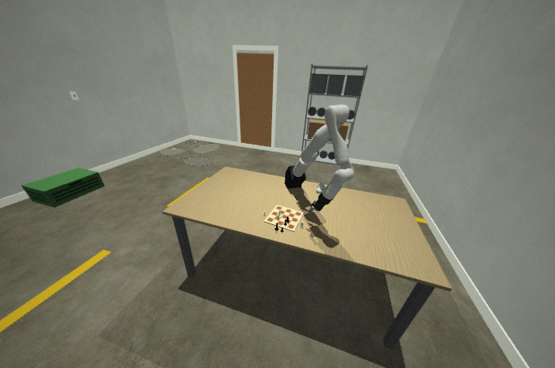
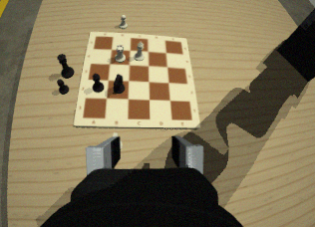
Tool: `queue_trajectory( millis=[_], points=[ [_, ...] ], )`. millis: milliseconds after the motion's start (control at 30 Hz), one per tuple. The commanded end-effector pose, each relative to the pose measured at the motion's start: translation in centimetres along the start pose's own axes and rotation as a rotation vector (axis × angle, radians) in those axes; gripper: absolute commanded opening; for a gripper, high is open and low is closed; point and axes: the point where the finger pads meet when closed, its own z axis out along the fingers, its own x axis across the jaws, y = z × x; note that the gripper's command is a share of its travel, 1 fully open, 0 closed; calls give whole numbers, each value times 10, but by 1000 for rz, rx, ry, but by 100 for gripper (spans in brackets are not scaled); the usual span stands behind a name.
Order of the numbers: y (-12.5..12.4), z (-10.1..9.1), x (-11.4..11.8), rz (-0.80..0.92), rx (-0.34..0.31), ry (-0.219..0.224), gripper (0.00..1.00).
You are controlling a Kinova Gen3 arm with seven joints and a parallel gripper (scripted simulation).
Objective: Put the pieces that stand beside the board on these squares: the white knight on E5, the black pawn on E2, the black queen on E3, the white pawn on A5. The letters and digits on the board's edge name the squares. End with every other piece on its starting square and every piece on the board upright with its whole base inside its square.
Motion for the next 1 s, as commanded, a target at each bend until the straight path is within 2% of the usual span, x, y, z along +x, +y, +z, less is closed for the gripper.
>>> queue_trajectory(
  millis=[0,233,267,500,533,767,800,967],
  points=[
    [-5,-2,-2,8,-25,-1,100],
    [-5,-2,-2,8,-25,-1,100],
    [-8,-2,-5,10,-59,-3,100],
    [-8,-2,-5,10,-59,-3,100],
    [-11,-2,-7,14,-92,-6,100],
    [-11,-2,-7,14,-92,-6,100],
    [-14,-2,-9,17,-125,-11,100],
    [-14,-2,-9,17,-125,-11,100]
  ],
)
